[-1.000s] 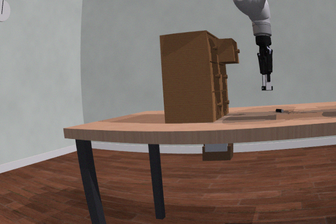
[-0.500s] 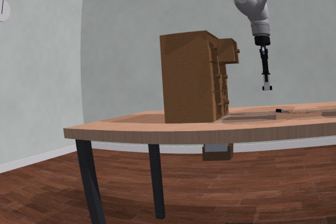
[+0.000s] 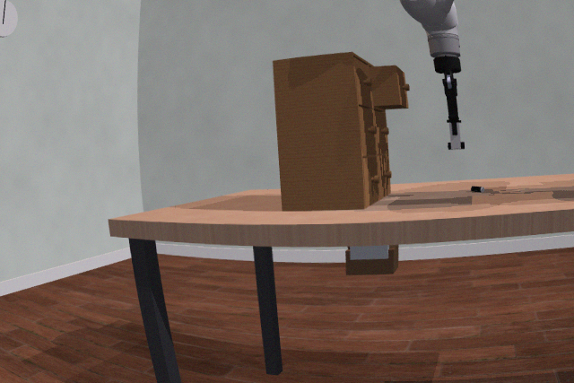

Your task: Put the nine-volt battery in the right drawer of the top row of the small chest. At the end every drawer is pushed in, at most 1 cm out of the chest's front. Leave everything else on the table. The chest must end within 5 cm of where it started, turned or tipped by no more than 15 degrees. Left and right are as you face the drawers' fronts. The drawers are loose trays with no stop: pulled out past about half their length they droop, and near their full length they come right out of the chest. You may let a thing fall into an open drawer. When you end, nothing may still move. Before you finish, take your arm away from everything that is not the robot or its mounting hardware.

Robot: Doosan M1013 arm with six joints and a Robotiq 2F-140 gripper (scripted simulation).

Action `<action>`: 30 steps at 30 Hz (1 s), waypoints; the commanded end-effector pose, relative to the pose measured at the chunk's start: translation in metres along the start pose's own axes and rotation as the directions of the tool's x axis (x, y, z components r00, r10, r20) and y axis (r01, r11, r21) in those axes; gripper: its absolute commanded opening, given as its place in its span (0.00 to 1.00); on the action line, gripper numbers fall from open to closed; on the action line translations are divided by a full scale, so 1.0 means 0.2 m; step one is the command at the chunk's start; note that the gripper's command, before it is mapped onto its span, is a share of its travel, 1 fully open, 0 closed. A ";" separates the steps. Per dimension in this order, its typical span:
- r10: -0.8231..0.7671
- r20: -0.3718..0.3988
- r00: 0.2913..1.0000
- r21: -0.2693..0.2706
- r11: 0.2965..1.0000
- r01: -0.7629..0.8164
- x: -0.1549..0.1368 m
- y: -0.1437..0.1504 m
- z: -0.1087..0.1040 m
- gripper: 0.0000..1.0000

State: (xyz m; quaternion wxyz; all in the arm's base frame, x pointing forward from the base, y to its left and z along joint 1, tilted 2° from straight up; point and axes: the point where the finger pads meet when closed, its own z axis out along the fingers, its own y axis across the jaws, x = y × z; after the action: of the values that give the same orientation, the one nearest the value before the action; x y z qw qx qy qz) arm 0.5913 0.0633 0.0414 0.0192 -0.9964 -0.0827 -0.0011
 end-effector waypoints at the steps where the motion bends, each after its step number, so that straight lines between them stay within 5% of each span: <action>1: 0.000 0.000 1.000 0.000 1.000 0.000 0.00 0.00 -0.03 0.14; 14: 0.000 0.000 1.000 0.000 1.000 0.000 0.00 0.00 -0.21 0.14; 30: 0.000 0.000 1.000 0.000 1.000 0.000 0.00 0.00 -0.59 0.14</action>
State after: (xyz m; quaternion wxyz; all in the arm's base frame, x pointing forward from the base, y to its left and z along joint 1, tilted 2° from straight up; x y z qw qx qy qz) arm 0.5914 0.0595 0.1475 0.0192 -0.9964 -0.0827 -0.0014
